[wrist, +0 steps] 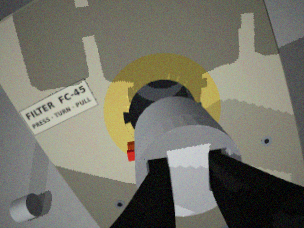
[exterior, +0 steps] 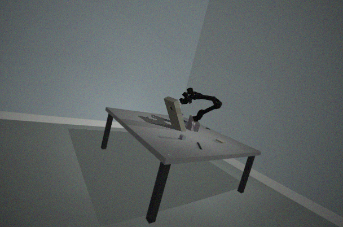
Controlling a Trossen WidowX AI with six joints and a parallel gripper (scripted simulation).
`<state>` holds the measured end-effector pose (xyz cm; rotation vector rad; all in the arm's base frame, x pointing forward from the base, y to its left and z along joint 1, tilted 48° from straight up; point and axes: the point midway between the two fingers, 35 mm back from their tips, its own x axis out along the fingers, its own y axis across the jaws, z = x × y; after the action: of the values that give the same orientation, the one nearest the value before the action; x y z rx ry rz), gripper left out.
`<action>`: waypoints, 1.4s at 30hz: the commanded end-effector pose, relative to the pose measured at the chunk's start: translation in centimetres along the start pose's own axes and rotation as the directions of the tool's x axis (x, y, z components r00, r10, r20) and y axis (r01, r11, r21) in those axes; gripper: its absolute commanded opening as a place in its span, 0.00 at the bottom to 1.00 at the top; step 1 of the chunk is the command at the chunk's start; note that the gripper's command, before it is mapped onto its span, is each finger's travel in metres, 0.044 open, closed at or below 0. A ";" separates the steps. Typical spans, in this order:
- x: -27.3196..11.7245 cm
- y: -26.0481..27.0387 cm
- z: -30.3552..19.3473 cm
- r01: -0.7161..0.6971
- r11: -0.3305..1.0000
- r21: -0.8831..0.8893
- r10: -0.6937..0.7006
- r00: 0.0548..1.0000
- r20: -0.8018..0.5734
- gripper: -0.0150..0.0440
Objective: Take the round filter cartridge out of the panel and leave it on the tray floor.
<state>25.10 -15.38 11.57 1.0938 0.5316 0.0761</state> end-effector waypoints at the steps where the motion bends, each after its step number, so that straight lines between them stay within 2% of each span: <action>1: 0.0 -0.2 -0.7 -0.004 1.000 -0.005 0.004 1.000 0.003 0.25; 21: 0.9 -1.9 -7.1 -0.004 1.000 -0.004 0.004 1.000 0.002 0.25; 22: 0.9 -2.0 -7.1 -0.004 1.000 -0.003 0.004 1.000 0.002 0.25; 26: 0.8 -1.8 -6.7 -0.006 1.000 -0.003 0.006 1.000 0.000 0.41; 38: 0.8 -1.9 -6.9 -0.004 1.000 -0.004 0.004 1.000 0.002 0.41; 42: 0.5 -1.0 -3.3 -0.004 1.000 -0.004 0.004 1.000 0.002 0.41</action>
<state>22.88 -11.20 7.87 1.1148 0.5399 0.0784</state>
